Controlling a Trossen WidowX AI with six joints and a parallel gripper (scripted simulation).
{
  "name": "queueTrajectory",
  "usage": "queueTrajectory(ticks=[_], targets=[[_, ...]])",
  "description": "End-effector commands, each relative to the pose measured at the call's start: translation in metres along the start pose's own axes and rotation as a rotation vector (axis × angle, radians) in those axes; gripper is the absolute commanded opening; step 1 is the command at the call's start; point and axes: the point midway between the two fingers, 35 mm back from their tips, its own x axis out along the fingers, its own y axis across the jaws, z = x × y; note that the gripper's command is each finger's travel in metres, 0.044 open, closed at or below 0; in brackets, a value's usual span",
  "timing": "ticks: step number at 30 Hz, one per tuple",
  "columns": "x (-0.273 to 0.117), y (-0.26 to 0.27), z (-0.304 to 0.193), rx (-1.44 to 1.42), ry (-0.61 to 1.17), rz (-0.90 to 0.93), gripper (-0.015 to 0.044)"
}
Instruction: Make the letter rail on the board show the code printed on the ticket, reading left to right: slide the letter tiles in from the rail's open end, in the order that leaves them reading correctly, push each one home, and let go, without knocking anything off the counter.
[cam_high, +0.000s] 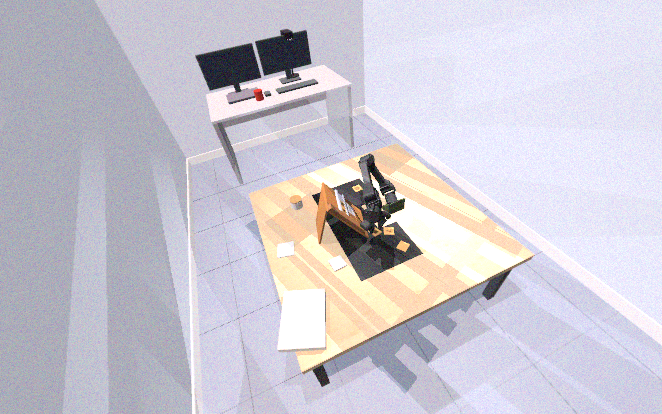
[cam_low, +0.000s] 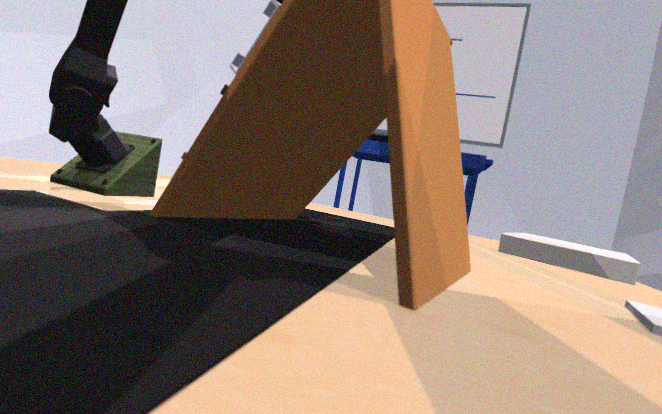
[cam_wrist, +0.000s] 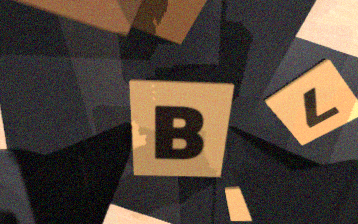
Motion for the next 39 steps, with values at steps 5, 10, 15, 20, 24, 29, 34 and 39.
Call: queueTrajectory(ticks=[5, 10, 15, 20, 24, 29, 34, 39], targets=[[-0.027, 0.004, 0.003, -0.174, 0.028, 0.084, 0.0000], [-0.039, 0.011, 0.016, -0.242, 0.025, 0.135, 0.0000], [-0.053, 0.018, 0.033, -0.316, 0.017, 0.194, 0.0000], [-0.067, 0.024, 0.052, -0.392, 0.001, 0.254, 0.0000], [-0.078, 0.028, 0.068, -0.449, -0.024, 0.301, 0.0000], [-0.091, 0.031, 0.090, -0.517, -0.066, 0.353, 0.0000], [-0.103, 0.032, 0.112, -0.582, -0.116, 0.400, 0.0000], [-0.115, 0.031, 0.134, -0.644, -0.173, 0.439, 0.0000]])
